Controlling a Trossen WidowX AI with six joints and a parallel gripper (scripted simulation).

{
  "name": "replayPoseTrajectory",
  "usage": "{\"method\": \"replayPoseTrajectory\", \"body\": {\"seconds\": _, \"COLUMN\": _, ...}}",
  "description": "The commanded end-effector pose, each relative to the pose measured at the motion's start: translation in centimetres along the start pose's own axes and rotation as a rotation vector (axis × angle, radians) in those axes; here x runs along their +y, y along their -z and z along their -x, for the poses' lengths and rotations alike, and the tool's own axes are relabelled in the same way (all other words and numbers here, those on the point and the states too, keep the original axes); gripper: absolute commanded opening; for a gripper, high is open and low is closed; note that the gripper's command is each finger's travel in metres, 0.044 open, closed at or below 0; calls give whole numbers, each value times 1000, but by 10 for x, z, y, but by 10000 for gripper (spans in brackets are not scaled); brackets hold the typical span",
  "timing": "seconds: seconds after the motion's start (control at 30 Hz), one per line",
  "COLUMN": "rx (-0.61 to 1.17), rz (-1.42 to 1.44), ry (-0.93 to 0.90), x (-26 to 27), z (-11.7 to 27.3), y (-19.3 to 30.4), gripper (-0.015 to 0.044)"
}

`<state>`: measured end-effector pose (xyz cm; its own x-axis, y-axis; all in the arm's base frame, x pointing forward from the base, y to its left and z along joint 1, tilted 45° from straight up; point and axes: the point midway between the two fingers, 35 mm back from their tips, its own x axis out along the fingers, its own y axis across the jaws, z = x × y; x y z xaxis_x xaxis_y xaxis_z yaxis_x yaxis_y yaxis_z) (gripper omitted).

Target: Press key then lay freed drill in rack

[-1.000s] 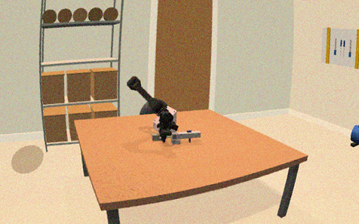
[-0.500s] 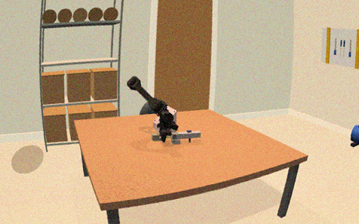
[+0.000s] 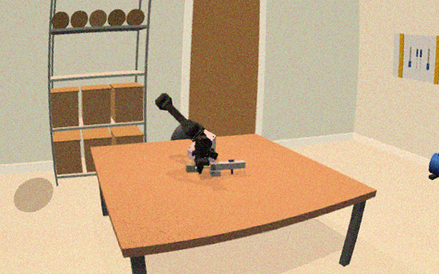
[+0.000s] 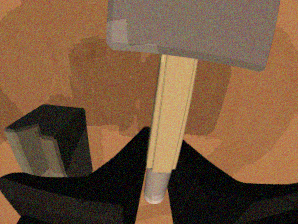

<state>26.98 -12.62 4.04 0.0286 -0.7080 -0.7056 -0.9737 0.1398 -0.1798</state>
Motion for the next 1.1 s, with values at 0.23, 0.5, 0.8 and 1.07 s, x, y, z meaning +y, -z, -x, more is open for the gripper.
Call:
{"method": "replayPoseTrajectory", "body": {"seconds": 0.23, "rx": -1, "rz": 3, "ry": 0, "x": 0, "z": 0, "y": 11, "gripper": 0}}
{"method": "replayPoseTrajectory", "body": {"seconds": 0.5, "rx": 0, "rz": 3, "ry": 0, "x": -1, "z": 1, "y": 21, "gripper": 0}}
{"method": "replayPoseTrajectory", "body": {"seconds": 0.8, "rx": 0, "rz": 3, "ry": 0, "x": -1, "z": 1, "y": 33, "gripper": 0}}
{"method": "replayPoseTrajectory", "body": {"seconds": 1.07, "rx": 1, "rz": 3, "ry": 0, "x": -1, "z": 1, "y": 46, "gripper": 0}}
